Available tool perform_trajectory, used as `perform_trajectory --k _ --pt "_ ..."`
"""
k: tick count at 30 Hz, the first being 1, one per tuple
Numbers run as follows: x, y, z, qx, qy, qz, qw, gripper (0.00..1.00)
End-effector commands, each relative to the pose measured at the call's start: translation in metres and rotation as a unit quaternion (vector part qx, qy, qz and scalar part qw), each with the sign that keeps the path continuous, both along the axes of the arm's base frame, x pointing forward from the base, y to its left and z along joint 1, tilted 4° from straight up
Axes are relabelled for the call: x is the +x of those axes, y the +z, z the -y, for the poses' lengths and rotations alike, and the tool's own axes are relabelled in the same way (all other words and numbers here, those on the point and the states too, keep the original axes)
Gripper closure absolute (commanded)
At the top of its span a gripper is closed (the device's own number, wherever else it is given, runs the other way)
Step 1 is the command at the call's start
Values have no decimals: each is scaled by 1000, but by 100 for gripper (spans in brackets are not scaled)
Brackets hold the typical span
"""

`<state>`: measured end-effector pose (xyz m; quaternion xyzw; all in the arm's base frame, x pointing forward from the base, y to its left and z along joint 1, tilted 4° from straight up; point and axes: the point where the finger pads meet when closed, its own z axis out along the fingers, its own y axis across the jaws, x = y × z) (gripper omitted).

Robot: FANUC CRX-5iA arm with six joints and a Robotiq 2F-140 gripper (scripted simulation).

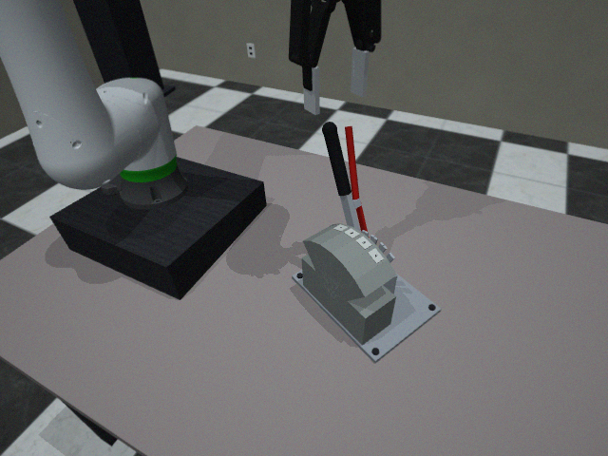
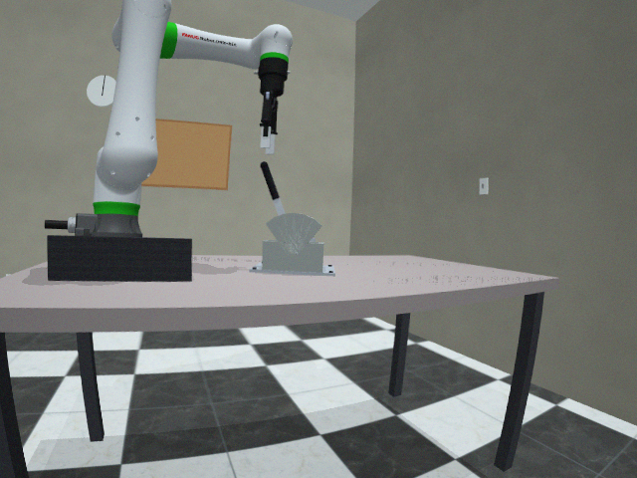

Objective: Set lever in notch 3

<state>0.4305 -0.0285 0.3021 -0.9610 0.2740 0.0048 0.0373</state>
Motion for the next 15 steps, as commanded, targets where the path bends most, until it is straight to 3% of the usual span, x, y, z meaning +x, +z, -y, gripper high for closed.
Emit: perform_trajectory --k 1,15 --pt "0 -3 0 0 0 0 1000 44" --pt "0 -12 -1 0 0 0 1000 44"
